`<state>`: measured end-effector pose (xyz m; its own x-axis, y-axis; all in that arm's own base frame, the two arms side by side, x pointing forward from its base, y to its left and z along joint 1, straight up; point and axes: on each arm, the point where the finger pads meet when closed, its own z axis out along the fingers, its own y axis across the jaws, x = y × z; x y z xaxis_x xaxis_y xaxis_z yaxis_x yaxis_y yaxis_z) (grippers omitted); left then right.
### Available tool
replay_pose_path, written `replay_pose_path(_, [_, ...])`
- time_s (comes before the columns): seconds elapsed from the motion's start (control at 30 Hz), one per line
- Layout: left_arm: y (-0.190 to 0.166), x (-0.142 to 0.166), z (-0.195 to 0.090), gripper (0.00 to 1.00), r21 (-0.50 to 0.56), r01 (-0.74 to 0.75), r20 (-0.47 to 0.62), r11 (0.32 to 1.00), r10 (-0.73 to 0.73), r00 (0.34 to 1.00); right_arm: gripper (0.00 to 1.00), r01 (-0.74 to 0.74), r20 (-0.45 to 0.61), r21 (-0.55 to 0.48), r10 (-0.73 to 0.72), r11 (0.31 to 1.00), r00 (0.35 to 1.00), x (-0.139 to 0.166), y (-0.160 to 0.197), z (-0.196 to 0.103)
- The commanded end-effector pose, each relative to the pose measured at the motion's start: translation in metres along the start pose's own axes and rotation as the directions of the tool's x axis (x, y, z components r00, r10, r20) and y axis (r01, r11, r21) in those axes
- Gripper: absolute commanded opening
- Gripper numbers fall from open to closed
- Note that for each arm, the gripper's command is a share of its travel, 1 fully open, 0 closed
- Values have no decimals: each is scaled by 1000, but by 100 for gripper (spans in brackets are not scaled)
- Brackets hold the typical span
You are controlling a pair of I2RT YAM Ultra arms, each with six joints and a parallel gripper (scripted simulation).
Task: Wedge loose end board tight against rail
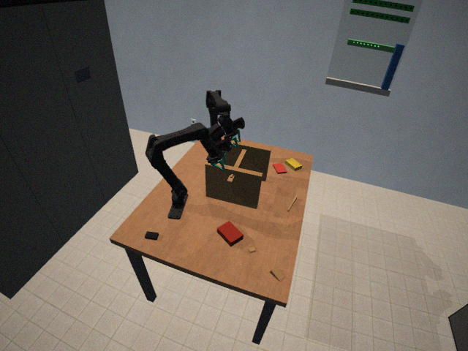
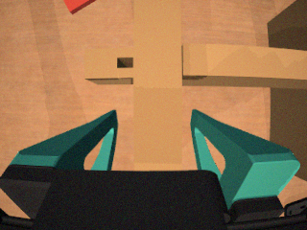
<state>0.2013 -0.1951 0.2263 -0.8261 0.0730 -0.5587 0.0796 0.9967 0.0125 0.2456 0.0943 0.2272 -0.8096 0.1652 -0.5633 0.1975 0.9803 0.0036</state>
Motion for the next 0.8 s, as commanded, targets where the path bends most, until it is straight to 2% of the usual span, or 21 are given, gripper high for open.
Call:
replay_pose_path(0.0, [-1,-12,-8,59,40,33,51,999,-35,998,0,-37,72,-40,40,999,997,-19,2,-15])
replay_pose_path(0.03, [-2,-14,-11,59,50,39,58,998,-42,997,0,-37,72,-40,40,999,997,-19,2,-15])
replay_pose_path(0.07, [-2,-17,-15,0,60,46,65,997,-50,997,0,-37,72,-40,40,999,997,-19,2,-15])
replay_pose_path(0.57, [-4,-17,-15,0,64,42,65,997,-46,997,0,-37,72,-40,40,999,997,-19,2,-15])
replay_pose_path(0.67, [-4,-17,-15,0,64,42,65,997,-46,997,0,-24,46,-83,28,996,999,-16,19,-11])
replay_pose_path(0.77, [-4,-17,-15,0,64,42,65,997,-46,997,0,-25,41,-90,29,996,999,-14,21,-9])
